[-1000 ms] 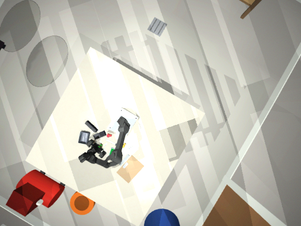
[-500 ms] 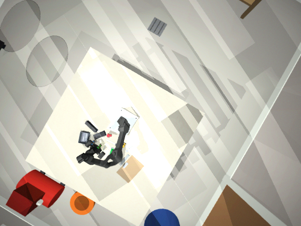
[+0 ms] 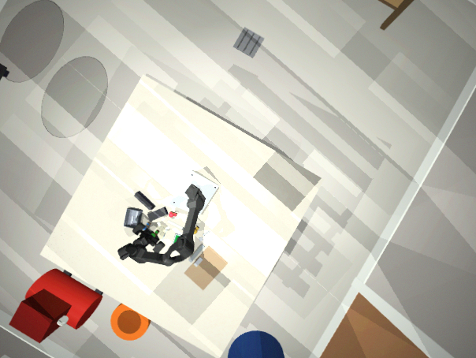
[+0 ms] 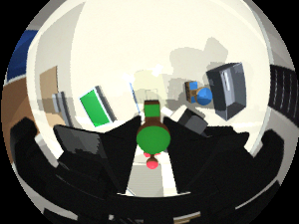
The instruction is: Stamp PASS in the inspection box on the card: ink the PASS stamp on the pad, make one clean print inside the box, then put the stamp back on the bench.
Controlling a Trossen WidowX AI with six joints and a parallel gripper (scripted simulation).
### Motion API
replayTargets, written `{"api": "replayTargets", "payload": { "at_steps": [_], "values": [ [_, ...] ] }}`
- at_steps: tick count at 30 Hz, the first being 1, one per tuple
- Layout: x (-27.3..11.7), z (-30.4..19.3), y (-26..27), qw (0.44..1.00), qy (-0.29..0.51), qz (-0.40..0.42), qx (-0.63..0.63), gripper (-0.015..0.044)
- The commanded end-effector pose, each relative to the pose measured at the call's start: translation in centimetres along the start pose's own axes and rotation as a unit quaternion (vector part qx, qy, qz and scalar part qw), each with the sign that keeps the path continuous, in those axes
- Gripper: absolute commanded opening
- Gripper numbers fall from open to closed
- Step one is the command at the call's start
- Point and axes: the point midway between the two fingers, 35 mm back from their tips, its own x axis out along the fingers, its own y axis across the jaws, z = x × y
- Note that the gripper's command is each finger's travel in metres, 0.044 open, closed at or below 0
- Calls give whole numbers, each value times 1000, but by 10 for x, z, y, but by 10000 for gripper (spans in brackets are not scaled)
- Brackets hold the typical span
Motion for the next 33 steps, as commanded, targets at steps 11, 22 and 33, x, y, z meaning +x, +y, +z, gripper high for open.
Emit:
{"api": "replayTargets", "payload": {
  "at_steps": [11,22,33],
  "values": [
    [-4,1,83,1000,-2,-11,-2,0],
    [-2,-21,170,1000,-2,-5,-3,0],
    [-2,-40,211,1000,0,4,-4,0]
  ]
}}
